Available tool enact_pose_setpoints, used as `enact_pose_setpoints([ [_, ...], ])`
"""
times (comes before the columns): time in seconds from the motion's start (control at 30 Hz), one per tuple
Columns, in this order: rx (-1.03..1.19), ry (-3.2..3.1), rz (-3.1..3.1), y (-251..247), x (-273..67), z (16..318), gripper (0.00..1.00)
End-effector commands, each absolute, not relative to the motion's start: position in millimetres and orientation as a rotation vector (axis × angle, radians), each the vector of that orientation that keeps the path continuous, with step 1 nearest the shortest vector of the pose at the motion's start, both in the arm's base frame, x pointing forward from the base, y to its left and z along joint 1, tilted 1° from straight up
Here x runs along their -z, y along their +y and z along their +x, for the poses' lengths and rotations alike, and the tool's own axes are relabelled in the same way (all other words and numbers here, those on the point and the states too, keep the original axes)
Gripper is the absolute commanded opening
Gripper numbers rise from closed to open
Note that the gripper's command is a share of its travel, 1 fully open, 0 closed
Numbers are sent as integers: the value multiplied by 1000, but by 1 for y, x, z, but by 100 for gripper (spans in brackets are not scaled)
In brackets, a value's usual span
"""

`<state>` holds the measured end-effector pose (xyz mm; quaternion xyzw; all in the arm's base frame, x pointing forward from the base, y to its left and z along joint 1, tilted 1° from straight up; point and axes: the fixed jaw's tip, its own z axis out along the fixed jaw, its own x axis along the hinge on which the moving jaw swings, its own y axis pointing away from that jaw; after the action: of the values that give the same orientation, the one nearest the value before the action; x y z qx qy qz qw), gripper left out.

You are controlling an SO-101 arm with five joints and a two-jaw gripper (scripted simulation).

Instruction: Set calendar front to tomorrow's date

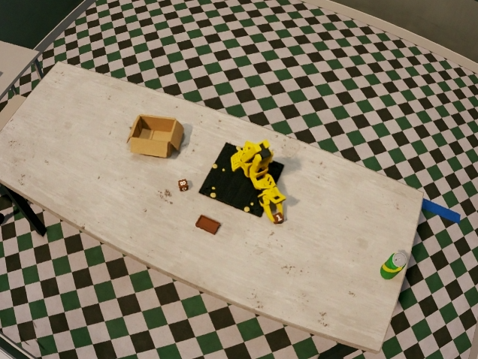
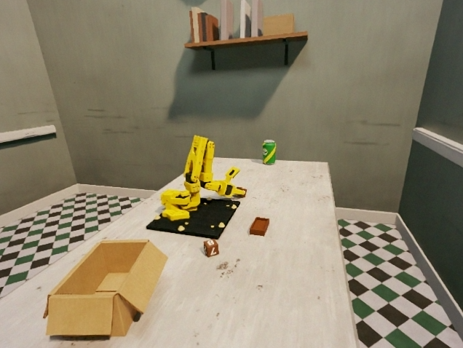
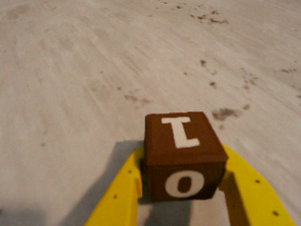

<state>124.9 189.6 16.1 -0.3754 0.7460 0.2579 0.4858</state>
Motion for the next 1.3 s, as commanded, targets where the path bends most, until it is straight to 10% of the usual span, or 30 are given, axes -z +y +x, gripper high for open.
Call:
enact_pose_setpoints([
  [0.0, -635, 1808, -894, 191, -18, 127, 0],
  [1.27, -635, 1808, -894, 191, -18, 127, 29],
])
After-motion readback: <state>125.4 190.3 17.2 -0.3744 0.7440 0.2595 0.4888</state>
